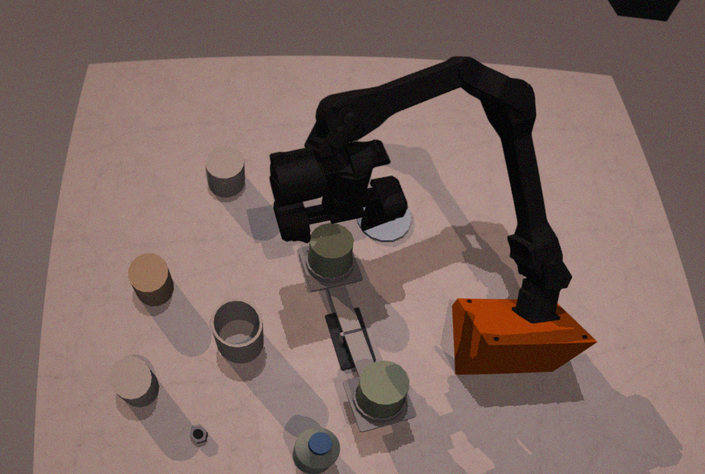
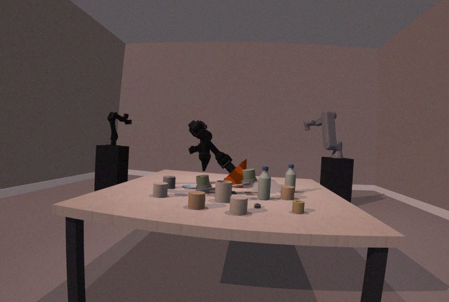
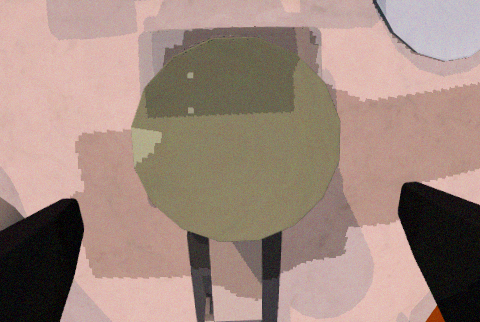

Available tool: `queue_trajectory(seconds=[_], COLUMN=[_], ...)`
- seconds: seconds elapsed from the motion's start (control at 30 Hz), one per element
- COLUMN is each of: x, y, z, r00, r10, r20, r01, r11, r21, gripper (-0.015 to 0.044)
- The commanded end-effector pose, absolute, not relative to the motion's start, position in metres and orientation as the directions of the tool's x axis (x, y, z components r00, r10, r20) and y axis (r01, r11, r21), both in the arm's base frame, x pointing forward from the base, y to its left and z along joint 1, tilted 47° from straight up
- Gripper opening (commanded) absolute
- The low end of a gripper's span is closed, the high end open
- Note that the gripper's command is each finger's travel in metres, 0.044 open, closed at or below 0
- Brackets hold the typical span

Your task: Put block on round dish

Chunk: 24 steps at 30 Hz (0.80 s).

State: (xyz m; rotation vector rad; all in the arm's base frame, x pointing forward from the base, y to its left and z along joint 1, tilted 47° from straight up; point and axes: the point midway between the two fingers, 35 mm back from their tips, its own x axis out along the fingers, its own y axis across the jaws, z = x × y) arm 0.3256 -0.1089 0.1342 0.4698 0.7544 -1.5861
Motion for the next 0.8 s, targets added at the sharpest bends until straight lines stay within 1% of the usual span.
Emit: queue_trajectory(seconds=[0.0, 0.77], x=[0.325, 0.32], y=[-0.115, -0.14], z=[0.129, 0.104], r00=[-0.167, -0.167], r10=[-0.709, -0.709], r20=[-0.685, -0.686], r01=[0.98, 0.98], r11=[-0.041, -0.041], r21=[-0.196, -0.196], gripper=[0.044, 0.044])
